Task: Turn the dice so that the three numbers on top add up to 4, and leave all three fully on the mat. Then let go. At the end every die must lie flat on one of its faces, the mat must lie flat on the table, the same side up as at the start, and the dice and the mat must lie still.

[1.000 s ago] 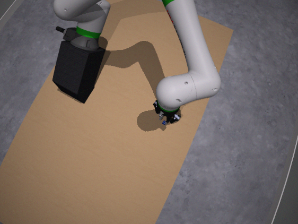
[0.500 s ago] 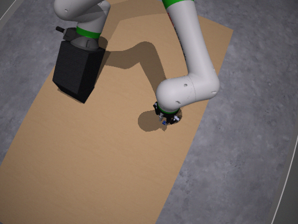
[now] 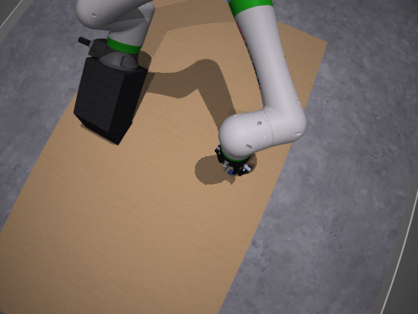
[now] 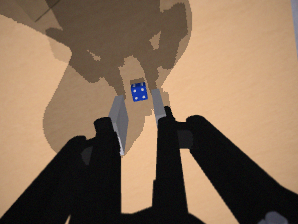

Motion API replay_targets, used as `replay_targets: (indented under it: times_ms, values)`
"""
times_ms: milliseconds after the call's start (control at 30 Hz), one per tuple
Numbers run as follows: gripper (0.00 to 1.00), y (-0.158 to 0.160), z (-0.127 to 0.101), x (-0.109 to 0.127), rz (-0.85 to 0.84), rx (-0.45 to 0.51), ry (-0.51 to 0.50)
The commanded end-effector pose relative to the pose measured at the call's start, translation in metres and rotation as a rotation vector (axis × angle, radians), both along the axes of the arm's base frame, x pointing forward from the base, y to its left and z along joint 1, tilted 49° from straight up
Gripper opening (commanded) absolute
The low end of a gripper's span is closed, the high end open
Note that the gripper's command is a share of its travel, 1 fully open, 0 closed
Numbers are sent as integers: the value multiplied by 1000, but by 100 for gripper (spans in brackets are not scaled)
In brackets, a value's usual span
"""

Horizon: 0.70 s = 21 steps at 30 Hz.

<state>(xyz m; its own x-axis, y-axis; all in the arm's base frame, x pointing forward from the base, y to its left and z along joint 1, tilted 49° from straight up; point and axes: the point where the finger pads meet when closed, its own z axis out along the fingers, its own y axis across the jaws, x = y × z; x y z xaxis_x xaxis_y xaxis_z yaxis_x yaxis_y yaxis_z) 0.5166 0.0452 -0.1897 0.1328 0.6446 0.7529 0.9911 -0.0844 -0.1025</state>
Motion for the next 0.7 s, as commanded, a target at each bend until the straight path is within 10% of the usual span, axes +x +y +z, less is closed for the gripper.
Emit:
replay_targets:
  times_ms: [0,667]
  values:
    - [19,3,-3,0,0,0,0]
    - [19,7,-7,1,0,0,0]
